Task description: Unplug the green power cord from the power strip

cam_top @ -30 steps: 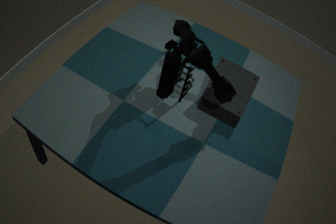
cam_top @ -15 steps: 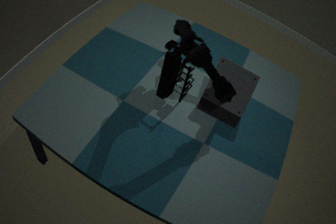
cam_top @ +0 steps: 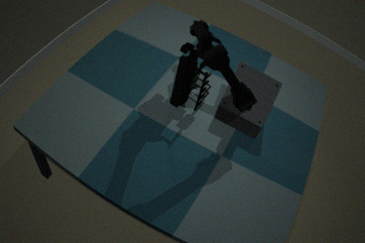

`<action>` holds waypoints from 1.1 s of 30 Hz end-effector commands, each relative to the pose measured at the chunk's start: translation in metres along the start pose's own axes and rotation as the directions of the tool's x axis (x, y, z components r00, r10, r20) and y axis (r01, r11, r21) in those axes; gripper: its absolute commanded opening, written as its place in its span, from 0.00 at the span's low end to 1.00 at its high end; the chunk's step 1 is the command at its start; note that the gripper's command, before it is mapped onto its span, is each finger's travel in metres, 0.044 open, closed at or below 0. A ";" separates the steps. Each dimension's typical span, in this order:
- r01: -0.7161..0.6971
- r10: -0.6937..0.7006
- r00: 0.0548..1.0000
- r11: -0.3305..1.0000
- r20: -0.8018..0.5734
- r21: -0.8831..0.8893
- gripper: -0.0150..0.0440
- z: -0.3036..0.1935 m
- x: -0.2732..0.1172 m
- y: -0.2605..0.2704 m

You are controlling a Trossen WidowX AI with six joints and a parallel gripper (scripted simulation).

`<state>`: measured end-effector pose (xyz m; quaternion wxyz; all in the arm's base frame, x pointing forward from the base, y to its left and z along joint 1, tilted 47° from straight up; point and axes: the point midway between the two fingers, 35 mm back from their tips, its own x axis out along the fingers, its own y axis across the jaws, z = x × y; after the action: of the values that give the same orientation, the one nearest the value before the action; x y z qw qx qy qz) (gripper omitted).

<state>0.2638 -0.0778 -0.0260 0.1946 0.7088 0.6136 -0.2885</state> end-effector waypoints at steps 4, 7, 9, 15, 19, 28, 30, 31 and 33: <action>-0.018 0.017 0.998 1.000 0.067 0.017 0.25 0.040 -0.014 0.000; -0.004 0.003 0.998 1.000 0.064 0.015 0.39 0.029 -0.008 -0.002; -0.004 0.003 0.998 1.000 0.064 0.015 0.48 0.029 -0.008 -0.002; -0.004 0.003 0.998 1.000 0.064 0.015 0.53 0.029 -0.008 -0.002; -0.004 0.003 0.998 1.000 0.064 0.015 0.53 0.029 -0.008 -0.002; -0.017 0.016 0.998 1.000 0.063 0.018 0.53 0.029 -0.017 -0.002; -0.017 0.016 0.998 1.000 0.063 0.018 0.53 0.027 -0.017 -0.002; -0.017 0.016 0.998 1.000 0.063 0.018 0.53 0.026 -0.016 -0.002; -0.017 0.016 0.998 1.000 0.063 0.019 0.53 0.023 -0.016 -0.002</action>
<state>0.2556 -0.1069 -0.0365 0.2097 0.7053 0.5990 -0.3160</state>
